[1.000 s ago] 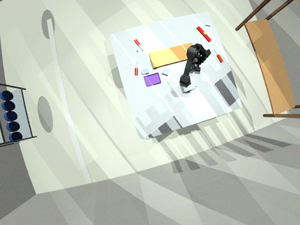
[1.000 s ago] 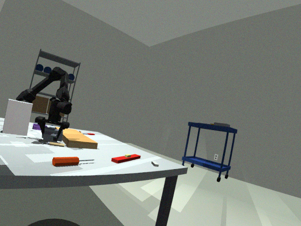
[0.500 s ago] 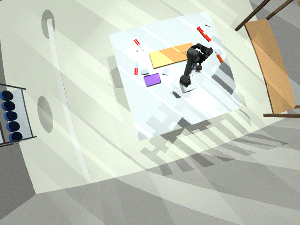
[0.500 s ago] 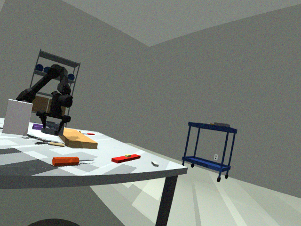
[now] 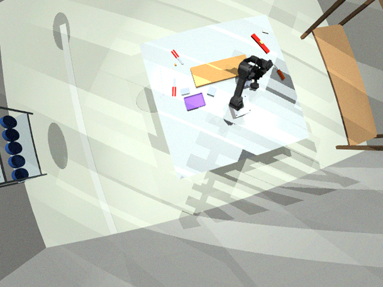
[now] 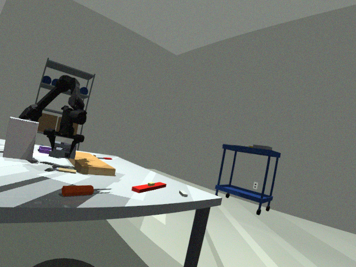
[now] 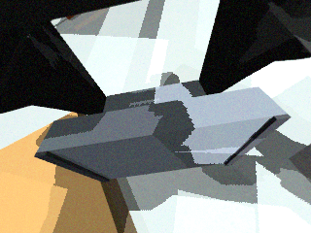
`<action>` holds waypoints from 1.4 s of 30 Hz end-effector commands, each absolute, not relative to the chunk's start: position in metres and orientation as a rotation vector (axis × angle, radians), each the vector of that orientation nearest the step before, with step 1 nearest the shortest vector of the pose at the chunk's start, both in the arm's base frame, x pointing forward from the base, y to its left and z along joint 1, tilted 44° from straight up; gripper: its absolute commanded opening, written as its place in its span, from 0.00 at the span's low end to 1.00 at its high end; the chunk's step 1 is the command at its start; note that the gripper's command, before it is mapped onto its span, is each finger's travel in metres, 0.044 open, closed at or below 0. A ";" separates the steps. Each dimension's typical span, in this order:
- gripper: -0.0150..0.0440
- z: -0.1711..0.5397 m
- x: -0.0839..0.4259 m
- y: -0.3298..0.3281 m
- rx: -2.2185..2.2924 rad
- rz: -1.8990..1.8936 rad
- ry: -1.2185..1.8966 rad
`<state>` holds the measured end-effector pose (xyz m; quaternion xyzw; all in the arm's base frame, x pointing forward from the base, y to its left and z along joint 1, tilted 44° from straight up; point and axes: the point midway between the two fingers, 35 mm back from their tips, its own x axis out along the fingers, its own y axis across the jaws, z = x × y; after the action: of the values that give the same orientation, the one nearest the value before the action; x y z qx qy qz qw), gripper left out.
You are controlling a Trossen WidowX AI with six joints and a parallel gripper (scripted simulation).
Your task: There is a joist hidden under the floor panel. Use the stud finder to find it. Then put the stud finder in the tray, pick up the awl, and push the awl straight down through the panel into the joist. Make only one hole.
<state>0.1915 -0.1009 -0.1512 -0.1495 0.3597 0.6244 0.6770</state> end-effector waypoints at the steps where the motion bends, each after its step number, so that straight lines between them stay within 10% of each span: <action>1: 0.25 -0.149 0.193 -0.102 -0.361 1.398 0.837; 42: 0.25 -0.147 0.194 -0.091 -0.560 1.369 1.078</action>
<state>0.1921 -0.0882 -0.1490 -0.2312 0.4568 0.6015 0.6133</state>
